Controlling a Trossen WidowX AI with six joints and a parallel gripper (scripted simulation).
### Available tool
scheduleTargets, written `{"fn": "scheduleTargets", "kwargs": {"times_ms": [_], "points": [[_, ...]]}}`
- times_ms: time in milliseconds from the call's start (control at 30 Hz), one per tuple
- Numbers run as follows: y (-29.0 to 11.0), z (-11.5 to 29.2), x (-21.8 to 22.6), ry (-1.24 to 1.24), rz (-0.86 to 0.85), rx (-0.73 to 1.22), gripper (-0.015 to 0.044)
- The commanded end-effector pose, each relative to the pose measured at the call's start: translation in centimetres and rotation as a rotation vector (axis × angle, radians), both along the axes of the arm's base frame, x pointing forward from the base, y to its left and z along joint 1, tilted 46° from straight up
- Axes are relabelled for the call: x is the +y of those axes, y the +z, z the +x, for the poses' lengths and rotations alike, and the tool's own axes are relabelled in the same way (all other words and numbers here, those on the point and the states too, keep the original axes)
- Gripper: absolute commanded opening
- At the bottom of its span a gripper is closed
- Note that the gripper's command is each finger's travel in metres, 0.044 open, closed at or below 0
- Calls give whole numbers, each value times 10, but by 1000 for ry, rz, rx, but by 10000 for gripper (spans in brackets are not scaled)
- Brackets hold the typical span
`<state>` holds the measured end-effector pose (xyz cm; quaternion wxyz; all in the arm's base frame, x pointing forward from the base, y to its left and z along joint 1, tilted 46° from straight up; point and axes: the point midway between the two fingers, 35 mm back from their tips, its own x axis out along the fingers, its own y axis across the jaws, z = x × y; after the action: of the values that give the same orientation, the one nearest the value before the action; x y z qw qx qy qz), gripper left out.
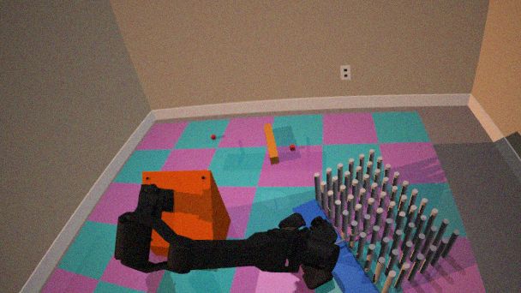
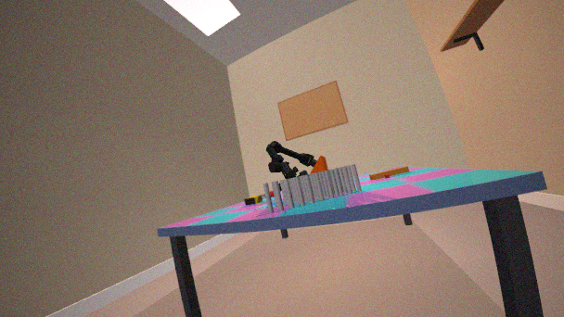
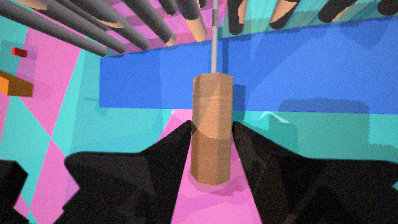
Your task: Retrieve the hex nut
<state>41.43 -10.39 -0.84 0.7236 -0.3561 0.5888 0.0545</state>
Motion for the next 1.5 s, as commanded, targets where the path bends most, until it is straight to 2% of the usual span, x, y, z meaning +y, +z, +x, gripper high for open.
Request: {"fn": "scheduleTargets", "kwargs": {"times_ms": [0,1467], "points": [[-2,0,1,8,5,3,0],[8,-26,-13,6,4,3,0]]}}
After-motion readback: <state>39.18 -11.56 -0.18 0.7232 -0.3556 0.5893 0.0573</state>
